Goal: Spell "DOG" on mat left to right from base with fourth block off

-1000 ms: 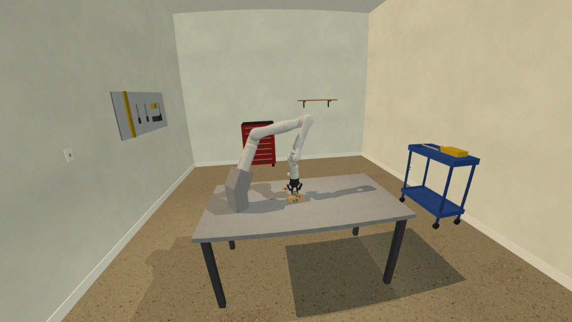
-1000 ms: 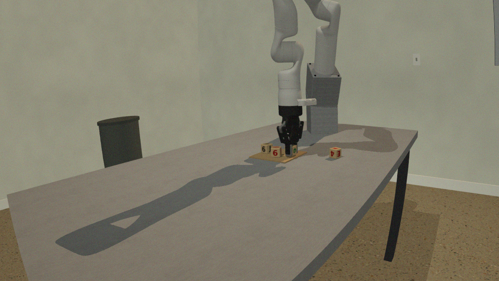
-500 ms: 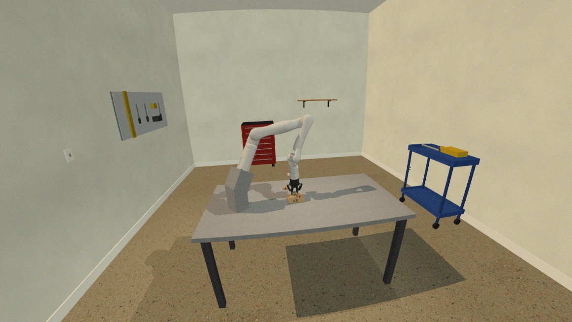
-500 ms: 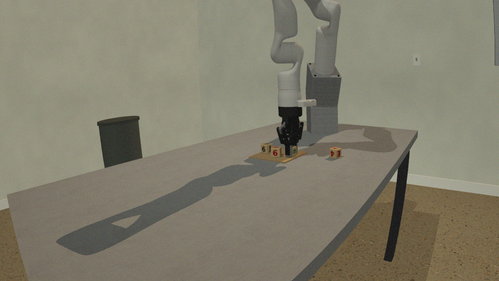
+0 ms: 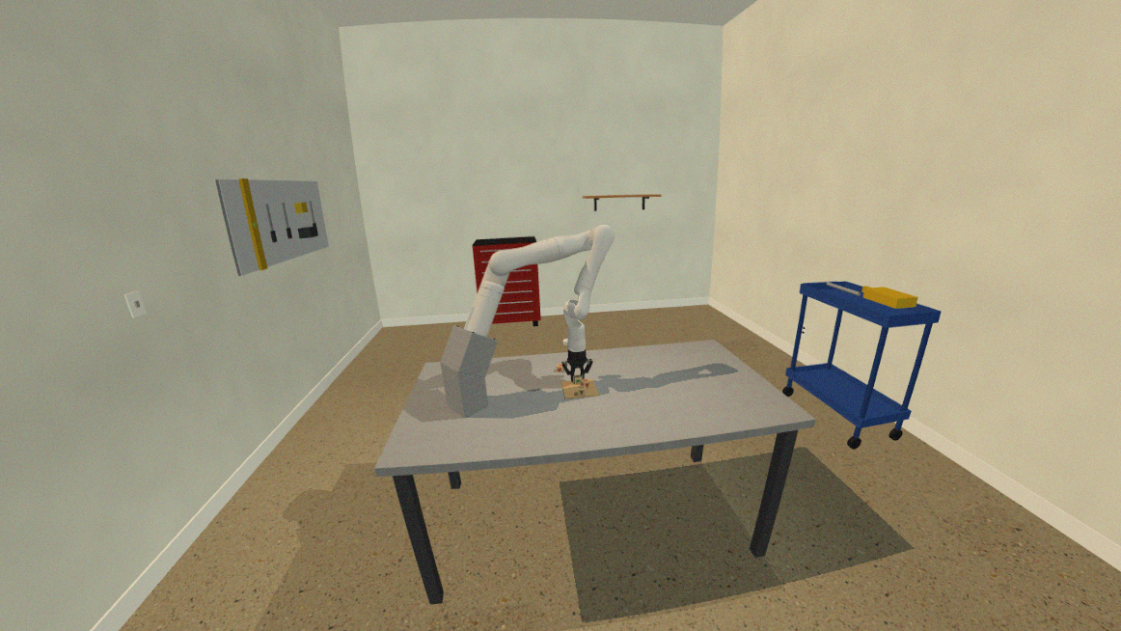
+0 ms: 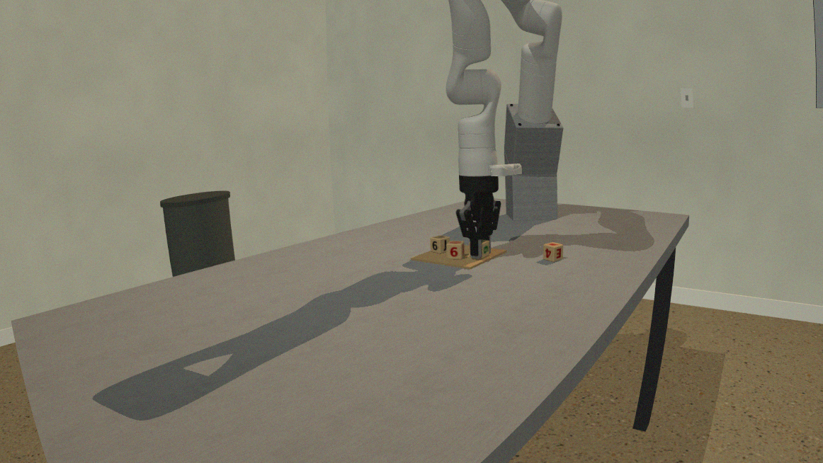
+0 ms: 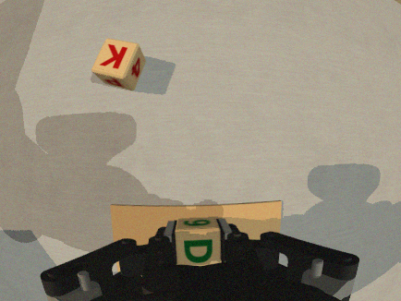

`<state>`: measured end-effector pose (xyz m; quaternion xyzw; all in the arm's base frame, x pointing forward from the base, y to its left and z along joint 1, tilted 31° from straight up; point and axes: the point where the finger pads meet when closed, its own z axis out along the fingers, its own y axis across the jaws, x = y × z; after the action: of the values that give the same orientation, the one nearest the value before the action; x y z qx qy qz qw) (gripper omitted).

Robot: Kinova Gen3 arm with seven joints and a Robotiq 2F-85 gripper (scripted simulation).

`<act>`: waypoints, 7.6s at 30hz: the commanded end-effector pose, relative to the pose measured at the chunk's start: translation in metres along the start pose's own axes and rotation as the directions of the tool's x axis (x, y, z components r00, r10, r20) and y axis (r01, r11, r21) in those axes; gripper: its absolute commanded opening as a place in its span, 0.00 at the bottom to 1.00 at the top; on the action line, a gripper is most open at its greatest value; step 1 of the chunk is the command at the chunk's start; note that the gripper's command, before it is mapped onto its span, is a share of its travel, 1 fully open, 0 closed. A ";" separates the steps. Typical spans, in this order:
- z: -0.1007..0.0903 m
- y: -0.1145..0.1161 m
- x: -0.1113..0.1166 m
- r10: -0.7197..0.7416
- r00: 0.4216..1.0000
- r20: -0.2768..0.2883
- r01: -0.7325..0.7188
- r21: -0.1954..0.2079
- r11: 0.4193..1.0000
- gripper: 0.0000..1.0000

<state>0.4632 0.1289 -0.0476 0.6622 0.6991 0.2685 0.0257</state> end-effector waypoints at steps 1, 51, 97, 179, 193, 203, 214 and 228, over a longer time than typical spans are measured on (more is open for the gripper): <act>0.001 0.001 0.001 0.000 1.000 -0.001 0.000 -0.001 1.000 0.26; -0.007 0.001 0.001 0.000 1.000 -0.002 0.000 -0.002 1.000 0.46; -0.090 0.001 0.001 0.000 1.000 -0.002 0.000 -0.002 1.000 1.00; -0.072 0.025 -0.042 -0.358 0.934 -0.001 0.358 -0.002 0.934 0.64; -0.053 0.026 -0.042 -0.358 0.934 -0.001 0.358 -0.002 0.934 0.64; -0.040 0.026 -0.042 -0.358 0.934 -0.001 0.358 -0.002 0.934 0.64; -0.036 0.025 -0.042 -0.357 0.934 -0.002 0.357 0.000 0.934 0.64; -0.036 0.025 -0.042 -0.358 0.934 -0.002 0.358 -0.001 0.934 0.64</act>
<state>0.4737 0.0755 -0.0207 0.5271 0.8070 0.2568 0.0704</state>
